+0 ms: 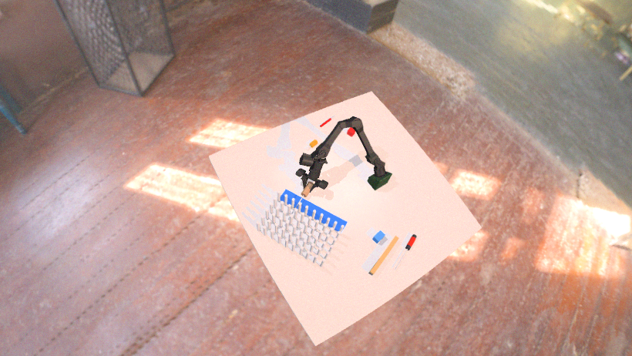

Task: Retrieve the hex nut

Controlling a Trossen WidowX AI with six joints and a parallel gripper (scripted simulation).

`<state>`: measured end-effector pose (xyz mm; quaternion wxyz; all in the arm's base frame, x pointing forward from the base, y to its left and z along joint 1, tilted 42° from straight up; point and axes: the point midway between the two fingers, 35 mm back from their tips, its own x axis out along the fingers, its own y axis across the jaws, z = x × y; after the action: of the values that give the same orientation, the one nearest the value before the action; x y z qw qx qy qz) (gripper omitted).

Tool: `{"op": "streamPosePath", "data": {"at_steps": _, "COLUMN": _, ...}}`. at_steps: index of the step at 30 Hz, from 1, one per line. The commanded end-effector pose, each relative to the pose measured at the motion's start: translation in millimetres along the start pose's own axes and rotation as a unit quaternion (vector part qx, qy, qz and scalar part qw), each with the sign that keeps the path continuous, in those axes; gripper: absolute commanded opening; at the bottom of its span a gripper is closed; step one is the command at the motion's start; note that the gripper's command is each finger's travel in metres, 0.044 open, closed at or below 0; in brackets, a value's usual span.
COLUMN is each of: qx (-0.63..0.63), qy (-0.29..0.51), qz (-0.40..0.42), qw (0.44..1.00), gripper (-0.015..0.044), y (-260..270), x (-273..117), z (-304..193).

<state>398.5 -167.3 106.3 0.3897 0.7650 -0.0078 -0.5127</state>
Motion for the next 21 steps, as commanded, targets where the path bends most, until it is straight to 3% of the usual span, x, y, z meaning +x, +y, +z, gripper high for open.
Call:
{"op": "streamPosePath", "data": {"at_steps": 1, "qx": 0.000, "qy": 0.005, "qz": 0.003, "qw": 1.000, "gripper": 0.0000, "y": 1.4, "x": 0.0, "z": -6.7}}
{"op": "streamPosePath", "data": {"at_steps": 21, "qx": 0.000, "qy": 0.006, "qz": 0.003, "qw": 1.000, "gripper": 0.0000, "y": 1.2, "x": 8.1, "z": -19.4}}
